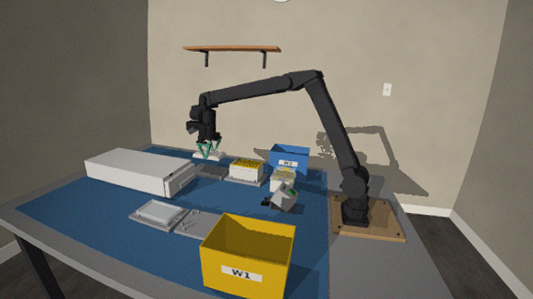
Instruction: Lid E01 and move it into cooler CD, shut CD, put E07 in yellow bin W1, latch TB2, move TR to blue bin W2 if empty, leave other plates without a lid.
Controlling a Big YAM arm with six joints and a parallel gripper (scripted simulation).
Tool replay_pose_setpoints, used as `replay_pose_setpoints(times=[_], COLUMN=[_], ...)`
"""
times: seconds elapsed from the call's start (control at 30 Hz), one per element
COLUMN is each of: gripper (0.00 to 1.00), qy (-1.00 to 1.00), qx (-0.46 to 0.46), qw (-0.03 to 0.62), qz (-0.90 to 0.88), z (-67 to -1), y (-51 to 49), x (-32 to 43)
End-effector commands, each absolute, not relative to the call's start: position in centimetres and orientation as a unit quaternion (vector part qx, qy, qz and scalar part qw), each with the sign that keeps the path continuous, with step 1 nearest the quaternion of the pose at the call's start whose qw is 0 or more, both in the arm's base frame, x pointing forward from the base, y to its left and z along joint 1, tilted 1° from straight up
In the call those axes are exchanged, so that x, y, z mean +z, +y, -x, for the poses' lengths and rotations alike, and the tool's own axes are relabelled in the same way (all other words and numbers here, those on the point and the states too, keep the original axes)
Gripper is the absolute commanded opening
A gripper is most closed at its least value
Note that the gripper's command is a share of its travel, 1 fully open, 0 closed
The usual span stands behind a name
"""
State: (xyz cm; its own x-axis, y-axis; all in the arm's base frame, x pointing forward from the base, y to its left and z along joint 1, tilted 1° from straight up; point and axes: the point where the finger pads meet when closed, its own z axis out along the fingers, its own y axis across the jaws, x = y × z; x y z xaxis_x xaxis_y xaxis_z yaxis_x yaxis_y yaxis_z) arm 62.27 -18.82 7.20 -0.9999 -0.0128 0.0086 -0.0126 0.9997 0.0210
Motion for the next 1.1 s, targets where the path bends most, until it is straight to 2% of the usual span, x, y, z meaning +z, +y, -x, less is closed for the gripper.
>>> replay_pose_setpoints(times=[0.0, 0.23, 0.27, 0.53, 1.07], gripper=[0.00, 0.00, 0.00, 0.00, 0.00], qy=[-0.999, -0.999, -1.000, -0.999, -0.999], qx=[0.005, 0.005, 0.001, 0.005, 0.005], qw=[-0.040, -0.040, -0.026, -0.041, -0.038], qz=[0.000, 0.000, 0.000, 0.000, 0.000], z=[-64.2, -64.1, -64.1, -64.0, -63.8], y=[-19.6, -19.6, -19.6, -19.7, -19.8], x=[12.6, 13.2, 11.5, 14.7, 16.1])
